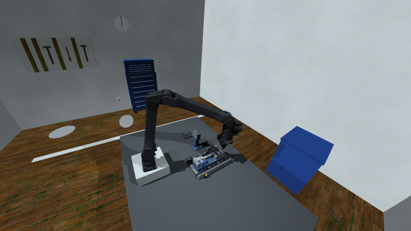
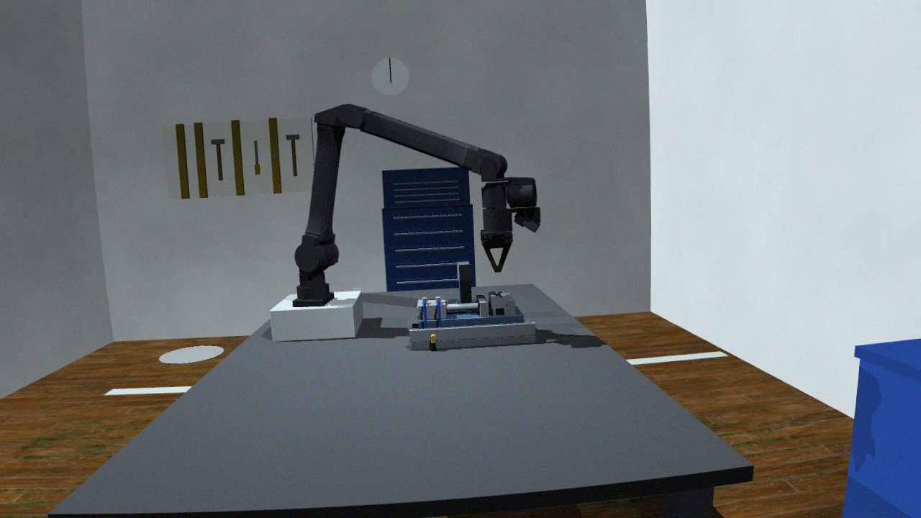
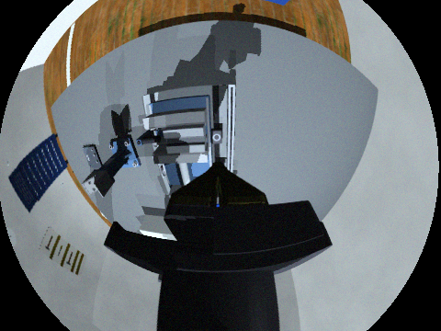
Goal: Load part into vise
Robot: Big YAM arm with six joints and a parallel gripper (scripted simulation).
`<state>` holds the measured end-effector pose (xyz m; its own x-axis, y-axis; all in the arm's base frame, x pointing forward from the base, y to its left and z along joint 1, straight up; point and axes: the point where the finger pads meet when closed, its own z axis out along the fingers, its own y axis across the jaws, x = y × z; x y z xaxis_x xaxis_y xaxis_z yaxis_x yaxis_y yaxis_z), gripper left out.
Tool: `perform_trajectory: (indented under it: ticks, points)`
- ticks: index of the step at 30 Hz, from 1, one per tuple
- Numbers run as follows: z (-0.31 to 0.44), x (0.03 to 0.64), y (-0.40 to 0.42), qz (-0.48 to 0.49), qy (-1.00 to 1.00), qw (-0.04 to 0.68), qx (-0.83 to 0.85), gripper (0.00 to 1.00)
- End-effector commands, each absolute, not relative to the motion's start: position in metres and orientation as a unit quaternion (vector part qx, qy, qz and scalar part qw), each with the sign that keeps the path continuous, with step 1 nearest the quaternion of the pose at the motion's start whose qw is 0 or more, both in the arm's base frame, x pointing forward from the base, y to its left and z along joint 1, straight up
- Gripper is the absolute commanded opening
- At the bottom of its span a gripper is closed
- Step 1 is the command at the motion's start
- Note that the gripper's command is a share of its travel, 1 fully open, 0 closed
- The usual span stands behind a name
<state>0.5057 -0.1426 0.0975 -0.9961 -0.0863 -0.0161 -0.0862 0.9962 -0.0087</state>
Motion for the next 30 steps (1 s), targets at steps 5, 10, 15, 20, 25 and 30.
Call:
perform_trajectory:
  ticks: [5,10,15,20,25,30]
  points:
    - [0.0856,0.5083,-0.1292,0.001,0.998,-0.006,-0.066,0.00]
    - [0.0856,0.5075,-0.1322,0.001,0.998,-0.006,-0.062,0.00]
    - [0.0856,0.5075,-0.1322,0.001,0.998,-0.006,-0.062,0.00]
    - [0.0856,0.5075,-0.1322,0.001,0.998,-0.006,-0.062,0.00]
    - [0.0856,0.5075,-0.1322,0.001,0.998,-0.006,-0.062,0.00]
    - [0.0855,0.5075,-0.1322,0.001,0.998,-0.006,-0.062,0.00]
